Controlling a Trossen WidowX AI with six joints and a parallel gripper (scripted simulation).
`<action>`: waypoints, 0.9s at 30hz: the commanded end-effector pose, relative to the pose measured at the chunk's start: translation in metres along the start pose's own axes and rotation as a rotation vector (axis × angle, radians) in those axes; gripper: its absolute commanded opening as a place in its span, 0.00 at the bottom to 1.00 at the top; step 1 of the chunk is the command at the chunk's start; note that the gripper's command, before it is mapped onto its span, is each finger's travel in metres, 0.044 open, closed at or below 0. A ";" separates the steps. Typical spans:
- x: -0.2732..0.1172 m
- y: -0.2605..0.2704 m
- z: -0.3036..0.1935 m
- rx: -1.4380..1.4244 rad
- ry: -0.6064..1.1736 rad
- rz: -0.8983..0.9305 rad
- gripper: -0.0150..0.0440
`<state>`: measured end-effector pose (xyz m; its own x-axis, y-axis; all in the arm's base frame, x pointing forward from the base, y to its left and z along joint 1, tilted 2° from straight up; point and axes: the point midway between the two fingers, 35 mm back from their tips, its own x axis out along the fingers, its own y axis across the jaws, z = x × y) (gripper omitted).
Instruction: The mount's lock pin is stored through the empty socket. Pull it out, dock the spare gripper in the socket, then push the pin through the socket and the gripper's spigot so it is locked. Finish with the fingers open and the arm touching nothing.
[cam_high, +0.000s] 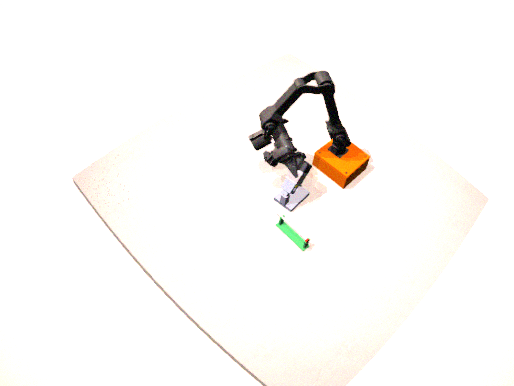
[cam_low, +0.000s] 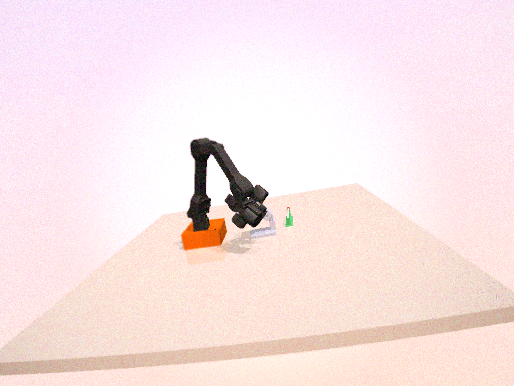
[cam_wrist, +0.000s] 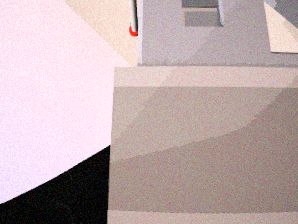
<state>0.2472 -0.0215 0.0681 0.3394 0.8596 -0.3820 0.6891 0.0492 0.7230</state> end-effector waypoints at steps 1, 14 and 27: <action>0.000 0.000 0.000 -0.002 -0.001 0.000 0.52; 0.000 0.000 -0.001 -0.002 -0.001 0.000 1.00; -0.017 0.002 -0.027 0.009 0.003 0.013 1.00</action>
<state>0.2309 -0.0228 0.0876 0.3479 0.8620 -0.3687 0.6902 0.0306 0.7230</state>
